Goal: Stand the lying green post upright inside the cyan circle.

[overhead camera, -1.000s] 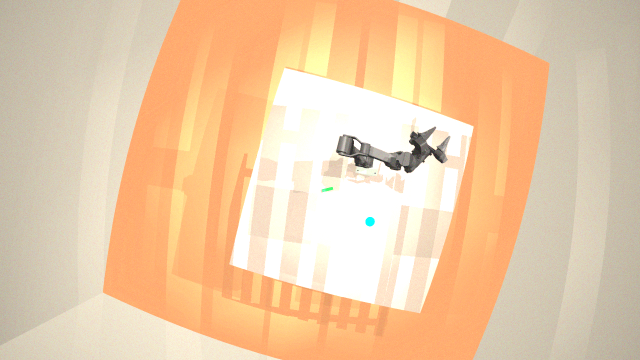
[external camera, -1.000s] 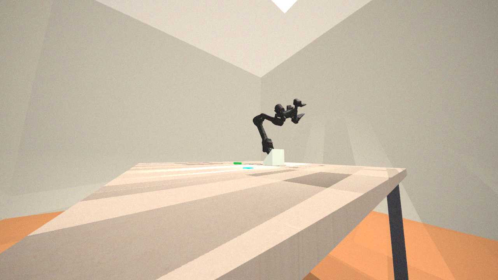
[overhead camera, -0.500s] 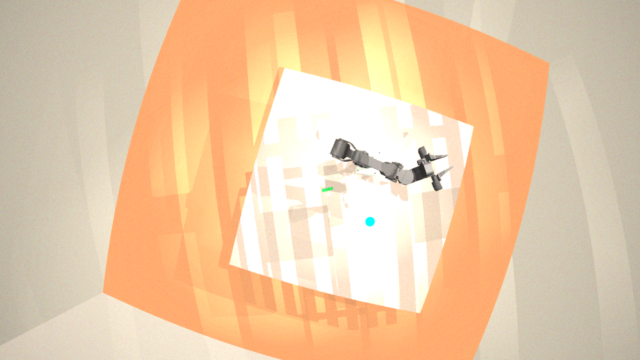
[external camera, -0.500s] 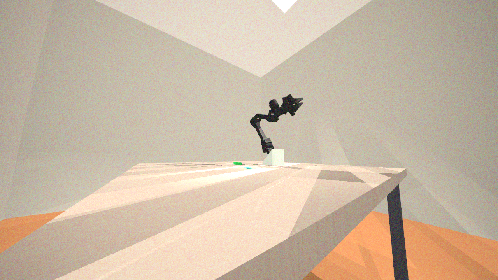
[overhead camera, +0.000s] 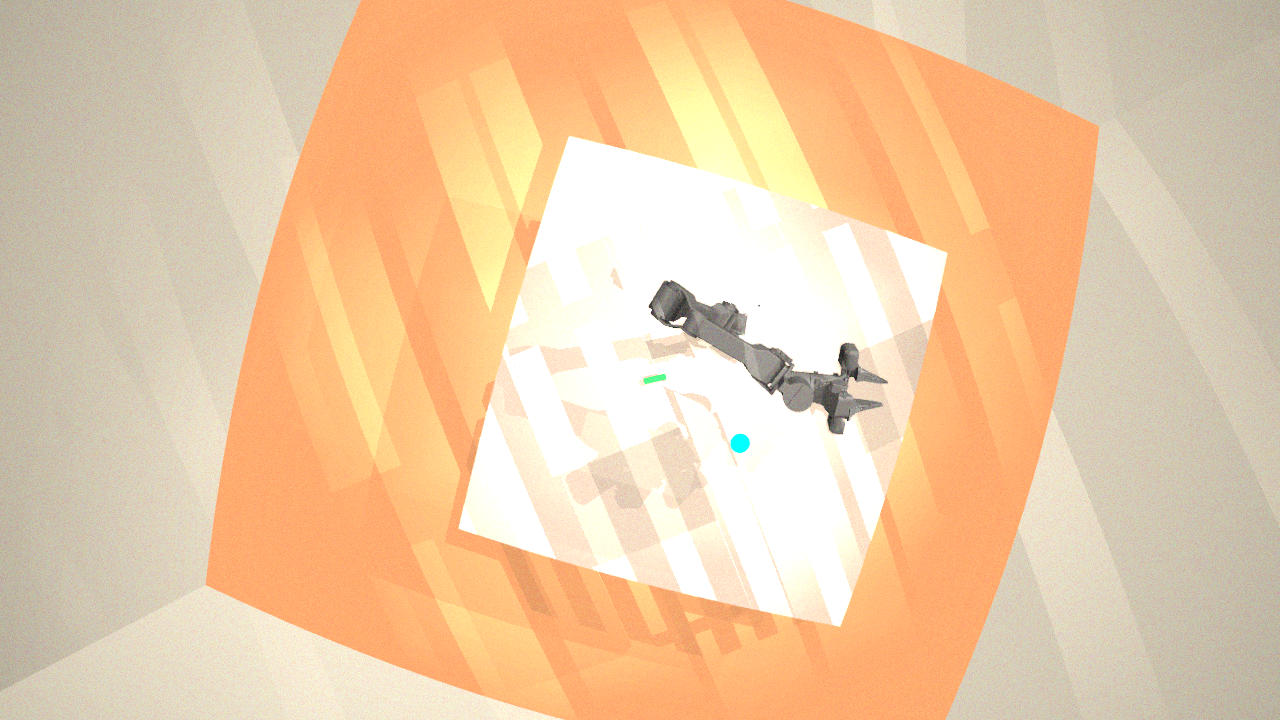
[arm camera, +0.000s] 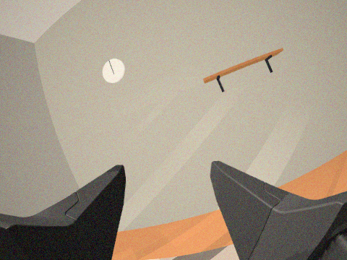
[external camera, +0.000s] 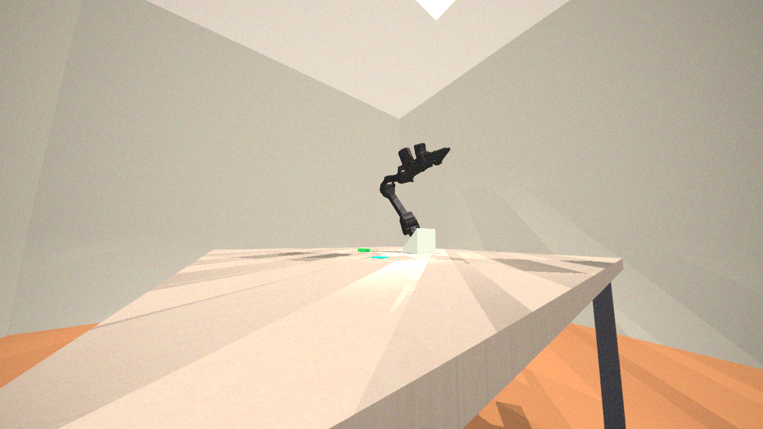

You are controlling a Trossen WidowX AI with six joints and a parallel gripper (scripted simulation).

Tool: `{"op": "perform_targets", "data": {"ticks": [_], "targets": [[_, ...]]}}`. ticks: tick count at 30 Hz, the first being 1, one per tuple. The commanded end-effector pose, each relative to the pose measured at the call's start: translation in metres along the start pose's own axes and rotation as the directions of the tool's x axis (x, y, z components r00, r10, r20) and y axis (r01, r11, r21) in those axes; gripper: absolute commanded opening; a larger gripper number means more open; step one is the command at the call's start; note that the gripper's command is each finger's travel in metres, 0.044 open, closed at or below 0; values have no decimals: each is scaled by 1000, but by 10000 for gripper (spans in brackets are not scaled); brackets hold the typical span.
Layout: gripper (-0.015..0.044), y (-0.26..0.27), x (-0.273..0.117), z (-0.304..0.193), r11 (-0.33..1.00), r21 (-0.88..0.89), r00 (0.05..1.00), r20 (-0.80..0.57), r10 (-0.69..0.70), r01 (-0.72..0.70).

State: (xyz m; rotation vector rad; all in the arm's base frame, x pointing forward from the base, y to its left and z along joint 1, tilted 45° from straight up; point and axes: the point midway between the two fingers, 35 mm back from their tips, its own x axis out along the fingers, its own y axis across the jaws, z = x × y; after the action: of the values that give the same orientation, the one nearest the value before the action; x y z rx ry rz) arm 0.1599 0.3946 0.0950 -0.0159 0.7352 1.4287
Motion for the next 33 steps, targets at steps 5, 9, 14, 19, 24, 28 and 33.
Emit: {"op": "perform_targets", "data": {"ticks": [5,9,14,19,24,28,33], "targets": [[233,-63,-32,6,935,239,965,-54,-256,262],[233,-91,-54,6,856,347,923,-98,-373,383],[233,-123,-86,1,720,463,849,-166,-502,517],[233,-149,-123,-6,550,555,755,-246,-608,624],[233,-168,-164,-16,357,619,646,-334,-687,700],[233,-178,-198,-25,194,649,550,-407,-729,736],[233,-185,-242,-37,-14,659,425,-500,-755,752]]}}
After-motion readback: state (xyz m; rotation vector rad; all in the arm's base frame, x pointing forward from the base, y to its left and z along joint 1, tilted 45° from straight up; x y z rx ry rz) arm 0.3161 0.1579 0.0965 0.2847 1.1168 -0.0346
